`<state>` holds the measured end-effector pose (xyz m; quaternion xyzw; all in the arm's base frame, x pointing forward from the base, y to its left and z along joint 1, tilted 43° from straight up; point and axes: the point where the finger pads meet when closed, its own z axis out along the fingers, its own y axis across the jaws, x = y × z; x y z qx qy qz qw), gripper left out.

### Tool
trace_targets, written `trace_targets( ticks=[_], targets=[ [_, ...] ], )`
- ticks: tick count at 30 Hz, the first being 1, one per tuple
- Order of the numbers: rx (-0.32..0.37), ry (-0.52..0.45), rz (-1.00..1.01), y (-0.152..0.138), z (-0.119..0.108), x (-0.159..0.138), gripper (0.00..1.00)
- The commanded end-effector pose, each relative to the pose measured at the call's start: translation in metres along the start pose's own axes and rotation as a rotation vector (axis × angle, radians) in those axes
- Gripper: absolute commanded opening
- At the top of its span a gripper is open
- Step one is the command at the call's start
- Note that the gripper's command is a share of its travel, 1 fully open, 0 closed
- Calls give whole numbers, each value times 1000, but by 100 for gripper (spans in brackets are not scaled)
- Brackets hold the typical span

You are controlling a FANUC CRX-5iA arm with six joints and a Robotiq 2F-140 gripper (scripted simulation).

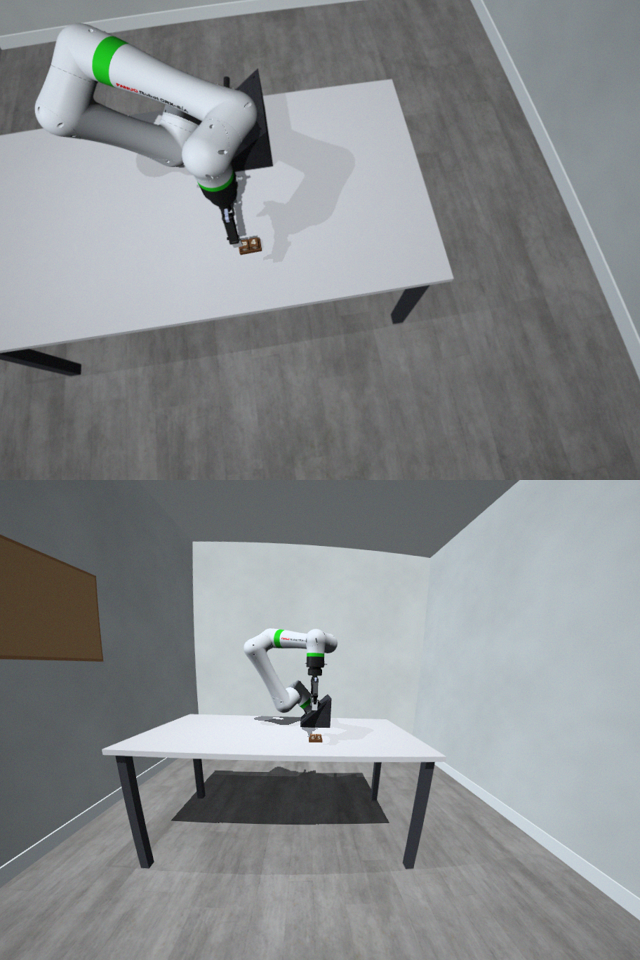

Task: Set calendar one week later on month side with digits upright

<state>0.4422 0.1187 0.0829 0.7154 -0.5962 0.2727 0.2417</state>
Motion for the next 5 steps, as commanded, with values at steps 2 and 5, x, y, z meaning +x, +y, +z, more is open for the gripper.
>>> trace_targets(
  ticks=[2,5],
  targets=[
    [0,0,0,0,0,0,100],
    [0,0,0,0,0,0,100]
  ],
)
